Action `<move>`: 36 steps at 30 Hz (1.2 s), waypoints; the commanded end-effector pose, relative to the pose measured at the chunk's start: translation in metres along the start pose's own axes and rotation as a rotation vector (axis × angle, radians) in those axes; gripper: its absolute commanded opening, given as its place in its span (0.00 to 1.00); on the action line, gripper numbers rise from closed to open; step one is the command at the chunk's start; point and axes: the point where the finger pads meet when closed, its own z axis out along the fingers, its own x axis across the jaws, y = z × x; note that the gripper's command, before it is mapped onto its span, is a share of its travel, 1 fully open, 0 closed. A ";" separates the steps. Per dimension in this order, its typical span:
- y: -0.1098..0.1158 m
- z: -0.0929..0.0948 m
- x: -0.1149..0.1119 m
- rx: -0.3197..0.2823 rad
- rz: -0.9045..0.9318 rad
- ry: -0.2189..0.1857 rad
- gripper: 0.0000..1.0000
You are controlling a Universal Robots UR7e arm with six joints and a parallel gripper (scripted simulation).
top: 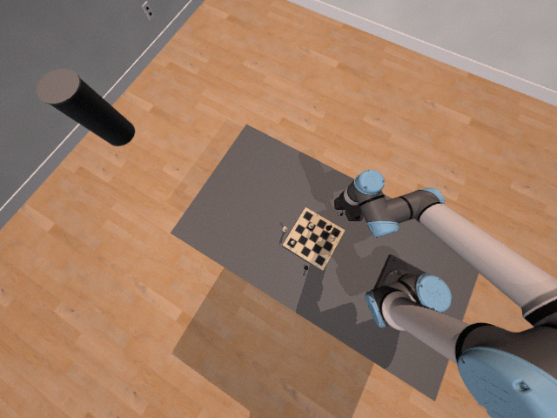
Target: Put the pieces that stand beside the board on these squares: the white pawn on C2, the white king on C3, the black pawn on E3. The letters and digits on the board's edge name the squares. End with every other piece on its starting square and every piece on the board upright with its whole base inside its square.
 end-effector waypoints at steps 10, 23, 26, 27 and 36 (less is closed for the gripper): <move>-0.001 -0.017 -0.001 0.004 0.000 -0.001 0.00; -0.018 -0.018 0.023 0.005 -0.038 -0.002 0.00; -0.036 -0.019 0.044 0.006 -0.075 -0.002 0.00; -0.043 -0.019 0.052 0.006 -0.089 -0.002 0.00; -0.100 -0.022 0.102 0.005 -0.187 -0.001 0.00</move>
